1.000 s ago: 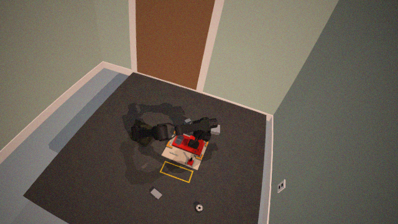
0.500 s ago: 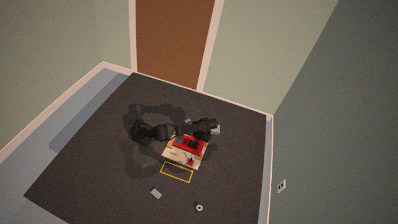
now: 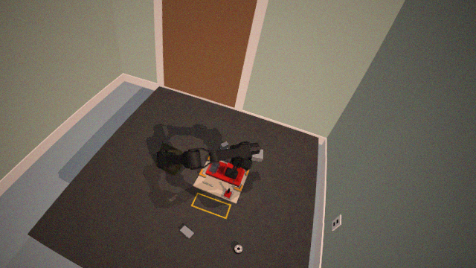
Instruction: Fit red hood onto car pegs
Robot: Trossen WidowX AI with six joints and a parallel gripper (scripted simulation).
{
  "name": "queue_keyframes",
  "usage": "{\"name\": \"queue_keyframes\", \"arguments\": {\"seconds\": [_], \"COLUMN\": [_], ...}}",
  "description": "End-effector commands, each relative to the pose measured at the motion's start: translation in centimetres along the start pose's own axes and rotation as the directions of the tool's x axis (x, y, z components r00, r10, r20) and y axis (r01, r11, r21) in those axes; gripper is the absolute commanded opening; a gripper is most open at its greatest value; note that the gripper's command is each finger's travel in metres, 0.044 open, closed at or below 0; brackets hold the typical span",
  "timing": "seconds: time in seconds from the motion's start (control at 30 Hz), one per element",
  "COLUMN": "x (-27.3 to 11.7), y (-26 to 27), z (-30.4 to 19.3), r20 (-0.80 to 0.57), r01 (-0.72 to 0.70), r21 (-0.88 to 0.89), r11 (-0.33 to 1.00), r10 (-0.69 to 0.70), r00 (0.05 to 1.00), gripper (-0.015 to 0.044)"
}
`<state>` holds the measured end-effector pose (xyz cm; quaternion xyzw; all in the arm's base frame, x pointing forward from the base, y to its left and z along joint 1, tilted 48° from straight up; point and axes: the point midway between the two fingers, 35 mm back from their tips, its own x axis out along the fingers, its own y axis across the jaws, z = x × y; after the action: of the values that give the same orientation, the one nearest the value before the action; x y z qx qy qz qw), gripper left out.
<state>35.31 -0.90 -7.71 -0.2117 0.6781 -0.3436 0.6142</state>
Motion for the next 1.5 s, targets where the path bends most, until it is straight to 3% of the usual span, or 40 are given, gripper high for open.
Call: {"name": "queue_keyframes", "arguments": {"seconds": [0.0,1.47], "x": [0.33,0.49], "y": [-0.10,-0.07], "z": [-0.09,-0.07], "r20": [-0.005,-0.005], "r01": [0.003,0.002], "r21": [-0.003,-0.002], "r11": [1.000,1.000], "r10": [-0.003,-0.002], "r00": [1.000,1.000], "gripper": [0.0000,0.0000]}}
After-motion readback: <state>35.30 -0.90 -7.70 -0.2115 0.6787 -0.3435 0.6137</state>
